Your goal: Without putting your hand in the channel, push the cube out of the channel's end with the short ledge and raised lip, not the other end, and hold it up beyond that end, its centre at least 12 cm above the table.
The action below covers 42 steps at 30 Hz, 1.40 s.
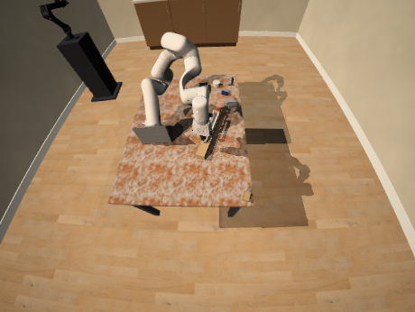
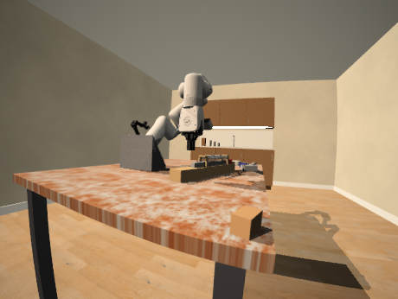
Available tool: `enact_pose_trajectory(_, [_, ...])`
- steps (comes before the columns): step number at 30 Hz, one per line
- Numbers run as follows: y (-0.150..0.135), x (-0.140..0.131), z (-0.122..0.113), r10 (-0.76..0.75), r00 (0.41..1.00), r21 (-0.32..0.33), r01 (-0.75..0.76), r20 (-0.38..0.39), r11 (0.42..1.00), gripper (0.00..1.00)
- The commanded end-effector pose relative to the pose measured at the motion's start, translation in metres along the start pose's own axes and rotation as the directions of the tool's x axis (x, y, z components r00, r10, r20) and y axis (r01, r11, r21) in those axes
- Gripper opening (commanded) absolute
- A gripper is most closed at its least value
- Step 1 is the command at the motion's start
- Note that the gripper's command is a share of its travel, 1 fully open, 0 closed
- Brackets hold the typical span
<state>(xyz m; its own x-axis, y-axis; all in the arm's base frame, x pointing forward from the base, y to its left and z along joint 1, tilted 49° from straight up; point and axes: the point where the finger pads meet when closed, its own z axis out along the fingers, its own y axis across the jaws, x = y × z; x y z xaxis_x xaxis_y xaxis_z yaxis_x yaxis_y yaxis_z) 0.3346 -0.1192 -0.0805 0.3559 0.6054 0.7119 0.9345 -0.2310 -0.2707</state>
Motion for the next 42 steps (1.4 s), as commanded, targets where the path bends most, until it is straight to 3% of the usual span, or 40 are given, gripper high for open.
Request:
enact_pose_trajectory(1, [0.001,-0.001,-0.003,0.000,1.000,-0.006,0.000,0.003,1.000,0.00])
enact_pose_trajectory(4, [0.008,0.016,-0.005,0.002,1.000,-0.009,-0.002,0.006,1.000,0.00])
enact_pose_trajectory(7, [0.022,0.075,-0.008,0.005,1.000,-0.018,-0.005,0.013,1.000,0.00])
enact_pose_trajectory(9, [0.022,0.075,-0.008,0.005,1.000,-0.018,-0.005,0.013,1.000,0.00])
enact_pose_trajectory(10, [0.027,0.111,-0.009,0.006,1.000,-0.019,-0.006,0.014,1.000,0.00])
enact_pose_trajectory(18, [0.014,0.217,-0.002,0.004,1.000,-0.006,-0.004,0.003,1.000,0.00])
enact_pose_trajectory(19, [0.013,0.230,-0.002,0.004,1.000,-0.006,-0.004,0.003,1.000,0.43])
enact_pose_trajectory(24, [0.006,0.296,-0.002,0.004,1.000,-0.006,-0.004,0.003,1.000,0.43])
enact_pose_trajectory(26, [0.006,0.296,-0.002,0.004,1.000,-0.006,-0.004,0.003,1.000,0.43])
enact_pose_trajectory(27, [0.005,0.317,-0.002,0.004,1.000,-0.006,-0.004,0.003,1.000,0.43])
enact_pose_trajectory(42, [0.005,0.317,-0.002,0.004,1.000,-0.006,-0.004,0.003,1.000,0.43])
